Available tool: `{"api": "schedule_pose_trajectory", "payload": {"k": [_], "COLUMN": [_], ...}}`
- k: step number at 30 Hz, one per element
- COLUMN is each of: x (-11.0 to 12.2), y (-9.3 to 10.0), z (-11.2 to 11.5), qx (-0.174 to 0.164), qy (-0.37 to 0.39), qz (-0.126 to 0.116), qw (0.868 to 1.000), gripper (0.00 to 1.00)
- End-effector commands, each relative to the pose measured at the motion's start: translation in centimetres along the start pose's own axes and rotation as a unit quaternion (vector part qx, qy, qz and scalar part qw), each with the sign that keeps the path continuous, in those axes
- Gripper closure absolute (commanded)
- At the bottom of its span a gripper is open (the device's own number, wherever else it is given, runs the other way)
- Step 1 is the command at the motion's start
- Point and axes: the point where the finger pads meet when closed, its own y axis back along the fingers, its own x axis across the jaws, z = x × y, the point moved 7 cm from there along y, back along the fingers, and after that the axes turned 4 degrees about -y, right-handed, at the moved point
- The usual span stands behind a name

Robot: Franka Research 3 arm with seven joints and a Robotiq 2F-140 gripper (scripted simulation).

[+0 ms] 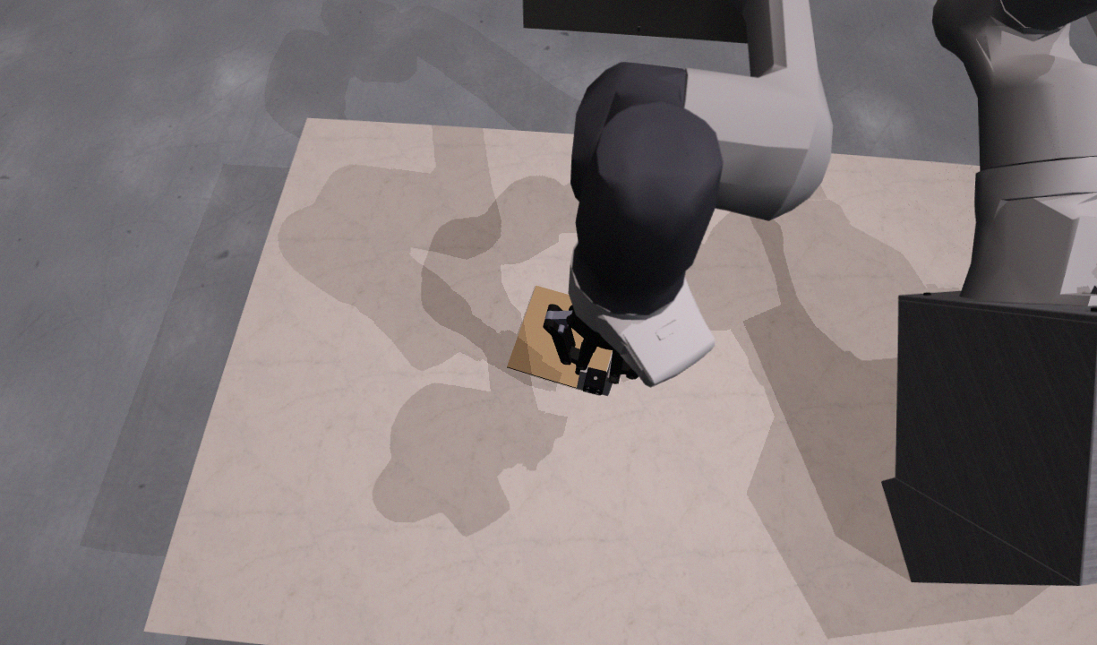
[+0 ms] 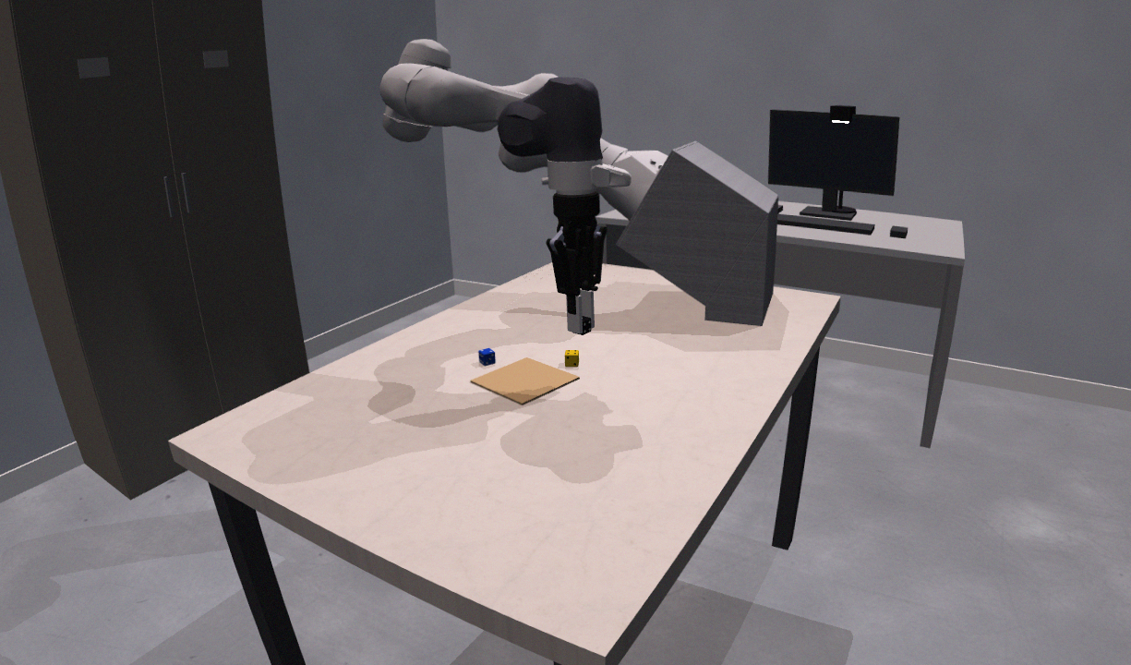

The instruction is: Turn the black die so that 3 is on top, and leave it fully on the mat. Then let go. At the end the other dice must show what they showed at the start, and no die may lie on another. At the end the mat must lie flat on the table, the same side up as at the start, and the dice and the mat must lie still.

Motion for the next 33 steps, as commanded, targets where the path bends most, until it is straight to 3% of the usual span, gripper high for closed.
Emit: {"api": "schedule_pose_trajectory", "payload": {"k": [1,22,33], "x": [0.4,2.3,3.6], "y": [0.0,-0.1,-0.2], "z": [0.5,2.7,4.4], "qx": [-0.001,-0.001,-0.001], "qy": [0.087,0.227,0.326], "qz": [0.002,0.001,0.001], "qw": [0.996,0.974,0.945], "gripper": [0.87,0.87,0.87]}}
